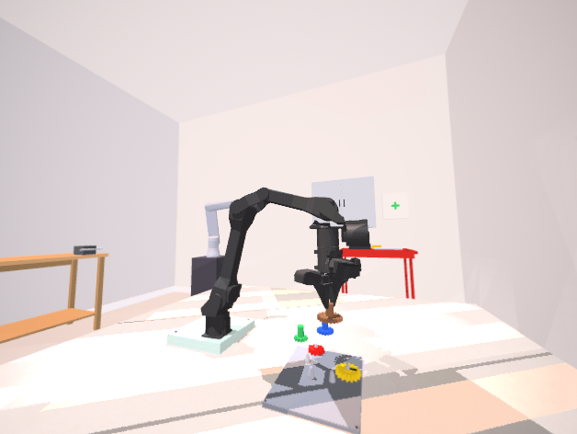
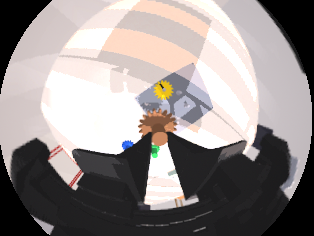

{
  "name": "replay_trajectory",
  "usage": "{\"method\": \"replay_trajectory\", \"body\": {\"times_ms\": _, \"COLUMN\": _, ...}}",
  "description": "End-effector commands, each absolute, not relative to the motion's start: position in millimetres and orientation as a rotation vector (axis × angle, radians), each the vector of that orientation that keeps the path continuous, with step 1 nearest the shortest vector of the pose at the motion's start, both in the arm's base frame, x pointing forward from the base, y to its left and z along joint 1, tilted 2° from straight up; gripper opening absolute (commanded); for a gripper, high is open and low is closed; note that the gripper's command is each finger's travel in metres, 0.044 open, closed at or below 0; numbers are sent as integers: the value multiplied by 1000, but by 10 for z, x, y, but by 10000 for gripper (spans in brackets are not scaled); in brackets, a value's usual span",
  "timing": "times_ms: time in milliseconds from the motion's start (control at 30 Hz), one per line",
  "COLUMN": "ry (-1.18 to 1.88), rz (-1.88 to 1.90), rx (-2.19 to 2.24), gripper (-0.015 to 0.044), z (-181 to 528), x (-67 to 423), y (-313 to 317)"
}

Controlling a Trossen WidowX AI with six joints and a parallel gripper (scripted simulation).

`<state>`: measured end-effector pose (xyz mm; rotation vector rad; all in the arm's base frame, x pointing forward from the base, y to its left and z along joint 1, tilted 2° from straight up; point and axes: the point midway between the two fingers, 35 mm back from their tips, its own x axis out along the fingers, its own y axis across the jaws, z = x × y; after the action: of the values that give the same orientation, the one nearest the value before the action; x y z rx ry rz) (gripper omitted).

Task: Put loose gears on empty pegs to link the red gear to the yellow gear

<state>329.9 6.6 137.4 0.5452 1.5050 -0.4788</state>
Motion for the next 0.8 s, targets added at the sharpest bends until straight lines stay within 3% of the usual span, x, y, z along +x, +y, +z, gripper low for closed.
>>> {"method": "replay_trajectory", "body": {"times_ms": 0, "ry": 1502, "rz": -476, "rx": 546, "gripper": 0, "z": 1355, "x": 3253, "y": 26}}
{"method": "replay_trajectory", "body": {"times_ms": 767, "ry": 1503, "rz": -478, "rx": 544, "gripper": 0, "z": 1146, "x": 3021, "y": -172}}
